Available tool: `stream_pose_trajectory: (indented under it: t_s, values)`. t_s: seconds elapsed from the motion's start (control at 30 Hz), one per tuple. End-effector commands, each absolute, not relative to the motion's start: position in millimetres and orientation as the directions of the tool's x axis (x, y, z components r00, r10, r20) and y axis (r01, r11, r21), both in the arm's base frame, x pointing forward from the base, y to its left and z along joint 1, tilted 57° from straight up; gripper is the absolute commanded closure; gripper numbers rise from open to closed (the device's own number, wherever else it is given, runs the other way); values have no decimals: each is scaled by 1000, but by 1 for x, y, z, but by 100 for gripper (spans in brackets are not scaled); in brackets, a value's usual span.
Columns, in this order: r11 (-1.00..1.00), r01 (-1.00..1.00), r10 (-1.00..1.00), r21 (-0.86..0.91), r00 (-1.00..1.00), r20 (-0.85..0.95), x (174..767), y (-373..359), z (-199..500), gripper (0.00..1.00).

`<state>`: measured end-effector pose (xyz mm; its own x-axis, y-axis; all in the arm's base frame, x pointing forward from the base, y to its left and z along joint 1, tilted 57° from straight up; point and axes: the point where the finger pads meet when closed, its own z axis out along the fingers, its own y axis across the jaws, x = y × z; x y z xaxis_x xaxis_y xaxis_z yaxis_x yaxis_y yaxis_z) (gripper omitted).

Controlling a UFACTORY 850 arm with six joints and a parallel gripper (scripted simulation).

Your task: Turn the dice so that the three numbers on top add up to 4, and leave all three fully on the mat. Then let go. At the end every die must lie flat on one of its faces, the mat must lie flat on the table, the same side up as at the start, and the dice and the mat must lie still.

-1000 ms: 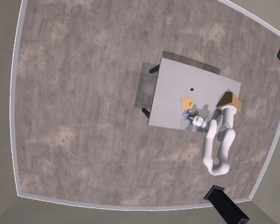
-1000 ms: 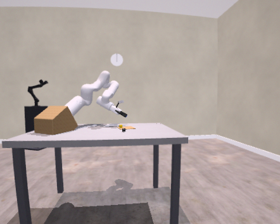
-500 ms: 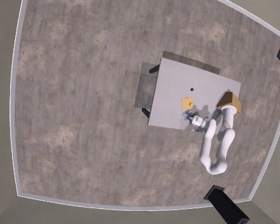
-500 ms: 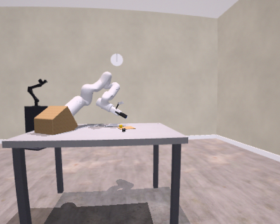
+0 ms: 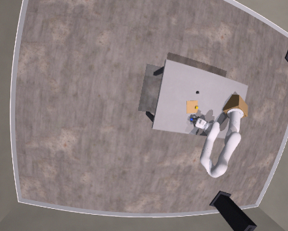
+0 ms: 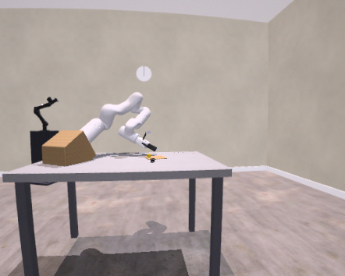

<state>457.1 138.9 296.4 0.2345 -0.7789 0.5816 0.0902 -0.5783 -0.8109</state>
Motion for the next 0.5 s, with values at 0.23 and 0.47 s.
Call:
stream_pose_trajectory:
  t_s: [0.23,0.47]
  values:
    - [-577,90,-781,-812,231,581,463,154,286,79]
    - [-577,90,-781,-812,231,581,463,154,286,79]
